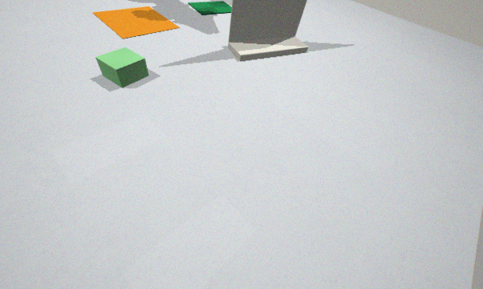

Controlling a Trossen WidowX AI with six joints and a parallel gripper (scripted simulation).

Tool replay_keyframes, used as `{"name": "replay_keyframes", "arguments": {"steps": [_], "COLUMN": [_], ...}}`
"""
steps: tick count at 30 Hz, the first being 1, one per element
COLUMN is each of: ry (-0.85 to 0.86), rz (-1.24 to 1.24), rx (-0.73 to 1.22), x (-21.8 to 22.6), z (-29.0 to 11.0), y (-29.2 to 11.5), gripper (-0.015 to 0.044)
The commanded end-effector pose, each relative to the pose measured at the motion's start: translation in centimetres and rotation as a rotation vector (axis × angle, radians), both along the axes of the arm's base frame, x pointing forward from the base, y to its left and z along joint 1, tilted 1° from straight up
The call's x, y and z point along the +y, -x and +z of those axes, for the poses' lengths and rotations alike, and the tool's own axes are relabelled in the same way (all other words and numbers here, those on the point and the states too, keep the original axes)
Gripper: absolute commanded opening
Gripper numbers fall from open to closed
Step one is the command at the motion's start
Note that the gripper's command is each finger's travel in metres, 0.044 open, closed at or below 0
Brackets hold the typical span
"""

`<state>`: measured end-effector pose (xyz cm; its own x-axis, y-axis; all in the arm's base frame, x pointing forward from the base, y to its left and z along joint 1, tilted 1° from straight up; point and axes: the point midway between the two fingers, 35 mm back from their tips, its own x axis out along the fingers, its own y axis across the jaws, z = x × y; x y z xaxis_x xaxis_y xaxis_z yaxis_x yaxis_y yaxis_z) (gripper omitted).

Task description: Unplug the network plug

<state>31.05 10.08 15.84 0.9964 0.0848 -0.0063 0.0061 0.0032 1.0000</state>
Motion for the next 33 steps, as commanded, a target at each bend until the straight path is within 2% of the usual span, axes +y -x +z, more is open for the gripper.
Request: {"name": "replay_keyframes", "arguments": {"steps": [1, 33], "ry": [-0.007, -0.006], "rz": [0.007, 0.007], "rx": [-0.01, -0.014], "x": [0.1, -0.7], "z": [0.4, 0.5], "y": [-0.6, -5.6], "gripper": [0.0156, 0.0156]}}
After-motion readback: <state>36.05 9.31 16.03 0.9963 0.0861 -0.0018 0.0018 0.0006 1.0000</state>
